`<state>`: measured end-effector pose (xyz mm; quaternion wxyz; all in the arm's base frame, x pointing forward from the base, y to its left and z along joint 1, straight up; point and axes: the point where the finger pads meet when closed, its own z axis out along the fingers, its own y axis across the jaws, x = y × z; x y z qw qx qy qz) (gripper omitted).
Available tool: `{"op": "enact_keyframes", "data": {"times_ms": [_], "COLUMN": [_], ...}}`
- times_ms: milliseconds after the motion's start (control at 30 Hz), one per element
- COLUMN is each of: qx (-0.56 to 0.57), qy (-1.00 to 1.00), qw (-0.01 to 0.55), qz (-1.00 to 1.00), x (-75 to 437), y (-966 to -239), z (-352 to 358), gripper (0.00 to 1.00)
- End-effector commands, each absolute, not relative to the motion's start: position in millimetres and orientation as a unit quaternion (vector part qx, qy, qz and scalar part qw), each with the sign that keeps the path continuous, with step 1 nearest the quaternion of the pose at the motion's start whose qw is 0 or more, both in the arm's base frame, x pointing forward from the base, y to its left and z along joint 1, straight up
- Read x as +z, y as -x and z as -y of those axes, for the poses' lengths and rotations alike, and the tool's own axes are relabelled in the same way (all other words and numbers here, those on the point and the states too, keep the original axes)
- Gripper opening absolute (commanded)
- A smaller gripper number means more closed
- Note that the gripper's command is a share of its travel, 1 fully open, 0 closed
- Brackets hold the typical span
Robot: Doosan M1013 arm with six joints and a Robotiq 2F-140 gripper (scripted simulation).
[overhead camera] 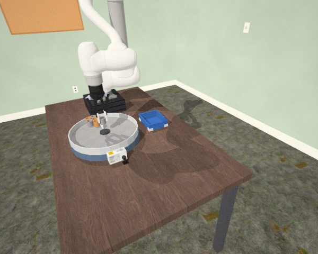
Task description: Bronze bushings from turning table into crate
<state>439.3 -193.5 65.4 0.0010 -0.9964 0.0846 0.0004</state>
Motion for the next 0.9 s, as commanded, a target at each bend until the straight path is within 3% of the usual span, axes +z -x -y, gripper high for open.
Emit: {"op": "enact_keyframes", "data": {"times_ms": [0, 167, 867], "qx": [0.0, 0.0, 0.0], "qy": [0.996, 0.996, 0.996], "qw": [0.001, 0.001, 0.001], "qz": [-0.085, -0.085, -0.085], "x": [56.7, 35.9, 35.7], "y": [-439.3, -439.3, -439.3], "z": [193.5, 193.4, 193.4], "gripper": [0.0, 0.0, 0.0]}}
